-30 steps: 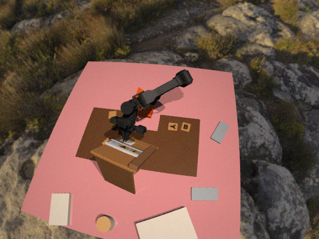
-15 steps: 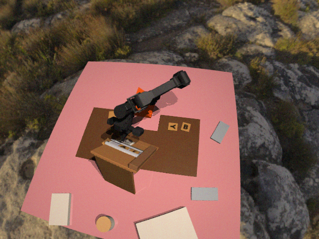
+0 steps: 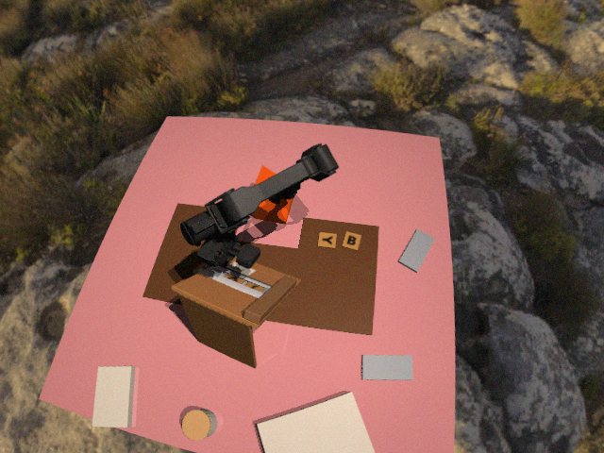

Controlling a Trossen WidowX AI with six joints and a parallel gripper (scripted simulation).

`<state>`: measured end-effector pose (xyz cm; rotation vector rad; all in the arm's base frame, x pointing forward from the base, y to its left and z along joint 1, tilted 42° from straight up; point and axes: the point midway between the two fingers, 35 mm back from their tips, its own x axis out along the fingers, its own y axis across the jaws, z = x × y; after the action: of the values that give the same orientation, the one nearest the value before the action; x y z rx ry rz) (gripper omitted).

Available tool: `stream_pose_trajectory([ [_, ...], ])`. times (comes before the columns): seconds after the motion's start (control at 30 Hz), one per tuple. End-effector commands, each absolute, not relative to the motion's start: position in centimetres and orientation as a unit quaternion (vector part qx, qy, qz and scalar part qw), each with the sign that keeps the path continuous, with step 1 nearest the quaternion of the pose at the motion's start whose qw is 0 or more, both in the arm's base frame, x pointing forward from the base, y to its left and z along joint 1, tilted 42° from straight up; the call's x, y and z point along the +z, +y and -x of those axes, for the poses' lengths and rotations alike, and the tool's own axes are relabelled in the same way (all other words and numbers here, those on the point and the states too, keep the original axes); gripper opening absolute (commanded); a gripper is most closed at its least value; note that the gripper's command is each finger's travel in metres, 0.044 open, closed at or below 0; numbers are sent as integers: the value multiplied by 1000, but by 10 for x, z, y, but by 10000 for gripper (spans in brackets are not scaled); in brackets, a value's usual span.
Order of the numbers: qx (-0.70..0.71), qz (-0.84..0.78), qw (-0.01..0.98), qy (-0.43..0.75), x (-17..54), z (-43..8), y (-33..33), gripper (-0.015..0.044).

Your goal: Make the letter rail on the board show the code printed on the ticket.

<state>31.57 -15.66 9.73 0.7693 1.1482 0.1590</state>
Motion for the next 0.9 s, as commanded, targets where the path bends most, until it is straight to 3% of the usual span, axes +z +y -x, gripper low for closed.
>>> stream_pose_trajectory([
  [0.0, 125, -349, 717, 590, 94, -314, -161, 0],
  [0.87, 125, -349, 718, 590, 89, -321, -159, 0],
])
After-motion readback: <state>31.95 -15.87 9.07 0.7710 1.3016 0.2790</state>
